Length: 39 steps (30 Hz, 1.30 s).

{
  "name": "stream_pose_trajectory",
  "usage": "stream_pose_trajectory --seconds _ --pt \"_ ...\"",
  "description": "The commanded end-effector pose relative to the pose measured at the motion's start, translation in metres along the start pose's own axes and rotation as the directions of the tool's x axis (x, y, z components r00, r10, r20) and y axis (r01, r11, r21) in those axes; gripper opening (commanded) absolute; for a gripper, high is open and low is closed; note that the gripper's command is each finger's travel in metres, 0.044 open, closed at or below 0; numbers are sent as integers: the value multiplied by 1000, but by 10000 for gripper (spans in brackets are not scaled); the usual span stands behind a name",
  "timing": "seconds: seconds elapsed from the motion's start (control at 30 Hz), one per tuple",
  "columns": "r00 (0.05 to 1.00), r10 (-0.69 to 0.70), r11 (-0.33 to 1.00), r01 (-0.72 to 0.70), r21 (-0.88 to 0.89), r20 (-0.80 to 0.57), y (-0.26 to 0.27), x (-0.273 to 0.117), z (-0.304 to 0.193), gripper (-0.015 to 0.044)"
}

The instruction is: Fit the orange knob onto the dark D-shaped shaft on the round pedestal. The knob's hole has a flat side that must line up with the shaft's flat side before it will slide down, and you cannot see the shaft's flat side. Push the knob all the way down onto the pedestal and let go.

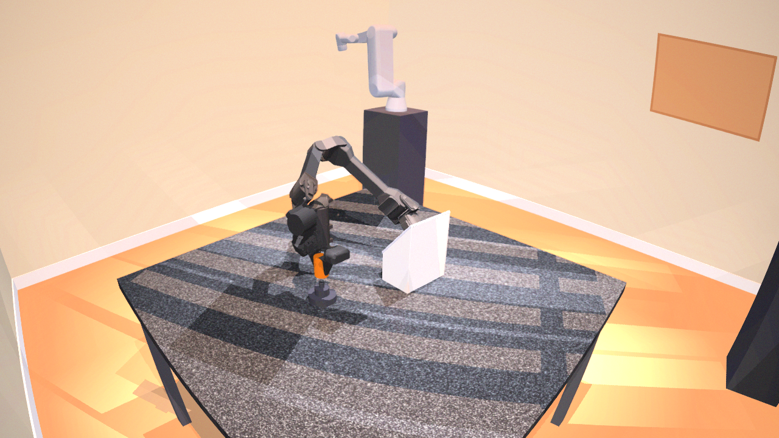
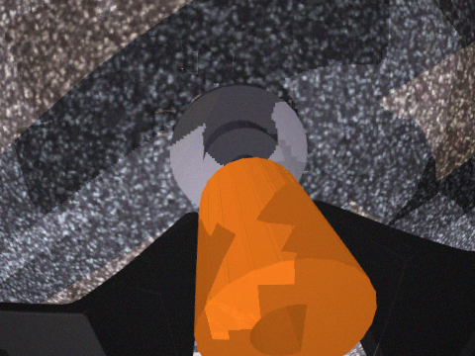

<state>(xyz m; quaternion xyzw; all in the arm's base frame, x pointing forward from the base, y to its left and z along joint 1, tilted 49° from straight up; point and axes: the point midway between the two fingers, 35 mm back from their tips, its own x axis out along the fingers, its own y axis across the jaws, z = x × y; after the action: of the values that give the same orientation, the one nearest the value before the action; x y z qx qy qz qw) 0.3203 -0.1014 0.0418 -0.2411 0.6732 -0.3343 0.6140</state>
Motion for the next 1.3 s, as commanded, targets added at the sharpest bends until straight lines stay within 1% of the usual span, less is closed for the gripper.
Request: stream_pose_trajectory --seconds 0.0,0.27,1.27 --pt "1000 -4 1000 4 -4 5 -2 4 1 0" --pt "1000 -5 1000 5 -4 5 -2 25 0 0" --pt "1000 -5 1000 5 0 5 -3 20 -1 0"
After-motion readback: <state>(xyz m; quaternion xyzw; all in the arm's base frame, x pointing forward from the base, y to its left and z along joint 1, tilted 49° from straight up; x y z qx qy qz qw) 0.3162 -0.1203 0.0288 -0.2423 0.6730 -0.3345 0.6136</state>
